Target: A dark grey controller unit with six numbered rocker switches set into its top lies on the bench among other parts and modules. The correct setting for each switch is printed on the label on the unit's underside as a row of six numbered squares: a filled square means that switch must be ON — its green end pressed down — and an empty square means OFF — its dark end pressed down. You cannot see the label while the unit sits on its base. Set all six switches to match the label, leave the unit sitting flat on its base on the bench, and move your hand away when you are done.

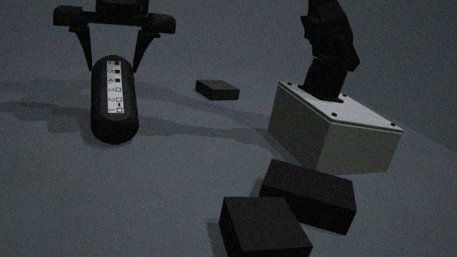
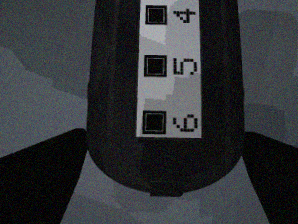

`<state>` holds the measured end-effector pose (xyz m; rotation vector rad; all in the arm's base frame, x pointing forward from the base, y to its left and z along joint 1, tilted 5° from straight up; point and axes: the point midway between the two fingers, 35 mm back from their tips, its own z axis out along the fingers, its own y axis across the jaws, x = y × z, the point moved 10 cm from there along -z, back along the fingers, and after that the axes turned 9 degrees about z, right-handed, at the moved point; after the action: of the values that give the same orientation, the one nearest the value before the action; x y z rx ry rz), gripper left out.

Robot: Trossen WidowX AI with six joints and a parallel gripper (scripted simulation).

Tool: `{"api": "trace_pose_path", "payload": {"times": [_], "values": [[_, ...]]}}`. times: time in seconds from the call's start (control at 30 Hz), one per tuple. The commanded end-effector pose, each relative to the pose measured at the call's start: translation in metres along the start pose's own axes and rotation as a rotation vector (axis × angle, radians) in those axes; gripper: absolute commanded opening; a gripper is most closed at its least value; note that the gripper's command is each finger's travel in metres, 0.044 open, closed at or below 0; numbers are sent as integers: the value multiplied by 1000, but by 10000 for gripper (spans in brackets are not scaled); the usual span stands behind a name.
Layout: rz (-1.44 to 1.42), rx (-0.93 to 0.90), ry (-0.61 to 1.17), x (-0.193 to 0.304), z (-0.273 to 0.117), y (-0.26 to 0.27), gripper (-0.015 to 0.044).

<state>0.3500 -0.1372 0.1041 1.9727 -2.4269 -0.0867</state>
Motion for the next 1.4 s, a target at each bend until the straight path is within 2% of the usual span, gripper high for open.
{"api": "trace_pose_path", "payload": {"times": [0.0,1.37], "values": [[2,5,-7,-4,-5,1,335],[2,5,-9,-29,-26,5,335]]}}
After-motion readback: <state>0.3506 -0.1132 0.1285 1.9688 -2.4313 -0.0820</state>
